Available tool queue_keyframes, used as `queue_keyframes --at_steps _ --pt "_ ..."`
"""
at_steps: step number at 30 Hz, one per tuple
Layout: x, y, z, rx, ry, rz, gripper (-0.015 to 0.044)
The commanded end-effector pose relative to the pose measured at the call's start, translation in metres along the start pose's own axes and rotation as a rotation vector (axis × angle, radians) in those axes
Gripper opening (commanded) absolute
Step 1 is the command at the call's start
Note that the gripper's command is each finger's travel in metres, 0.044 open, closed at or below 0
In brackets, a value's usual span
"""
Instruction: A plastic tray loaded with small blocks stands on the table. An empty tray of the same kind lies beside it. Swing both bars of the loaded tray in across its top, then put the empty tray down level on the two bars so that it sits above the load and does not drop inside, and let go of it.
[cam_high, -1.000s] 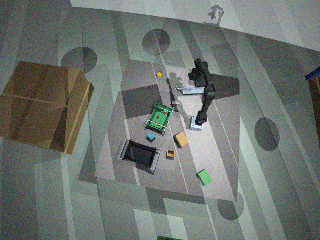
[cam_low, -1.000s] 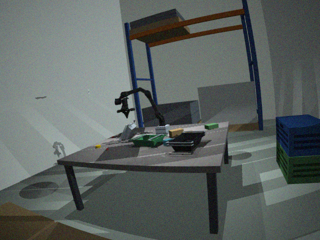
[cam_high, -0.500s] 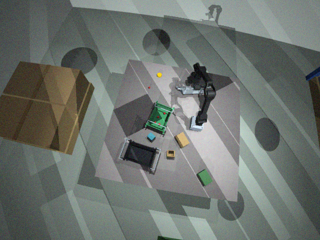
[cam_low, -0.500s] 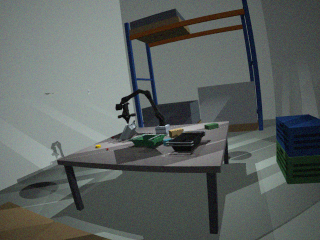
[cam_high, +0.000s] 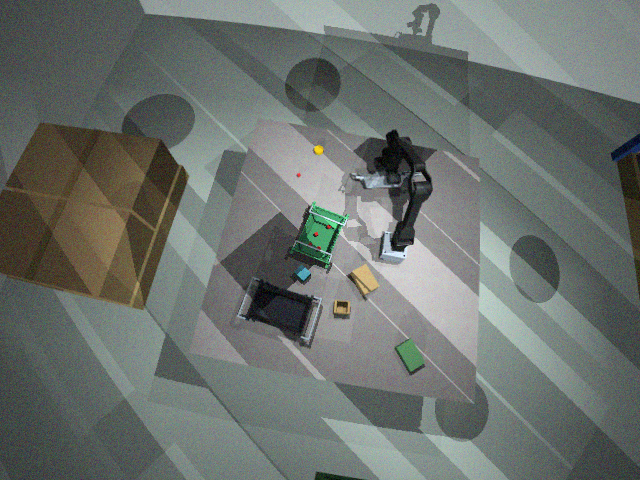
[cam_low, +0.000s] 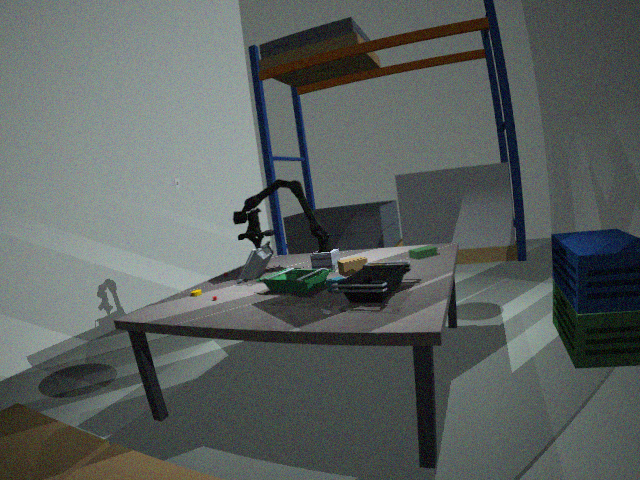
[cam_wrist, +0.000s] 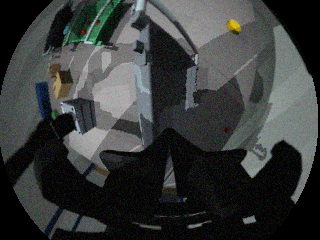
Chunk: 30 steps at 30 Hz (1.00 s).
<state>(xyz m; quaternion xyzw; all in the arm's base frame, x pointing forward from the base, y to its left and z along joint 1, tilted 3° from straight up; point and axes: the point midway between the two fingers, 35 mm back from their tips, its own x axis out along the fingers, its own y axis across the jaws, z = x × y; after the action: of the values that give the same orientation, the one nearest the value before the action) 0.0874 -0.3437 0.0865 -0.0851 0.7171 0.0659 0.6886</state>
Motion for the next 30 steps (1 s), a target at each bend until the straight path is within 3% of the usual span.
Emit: queue_keyframes --at_steps 1,20,30 --pt "-0.002 0.006 0.000 -0.005 0.000 -0.007 0.0000" --pt "-0.001 0.038 0.000 -0.006 0.000 -0.004 0.0000" --pt "-0.050 0.033 0.000 -0.006 0.000 -0.005 0.0000"
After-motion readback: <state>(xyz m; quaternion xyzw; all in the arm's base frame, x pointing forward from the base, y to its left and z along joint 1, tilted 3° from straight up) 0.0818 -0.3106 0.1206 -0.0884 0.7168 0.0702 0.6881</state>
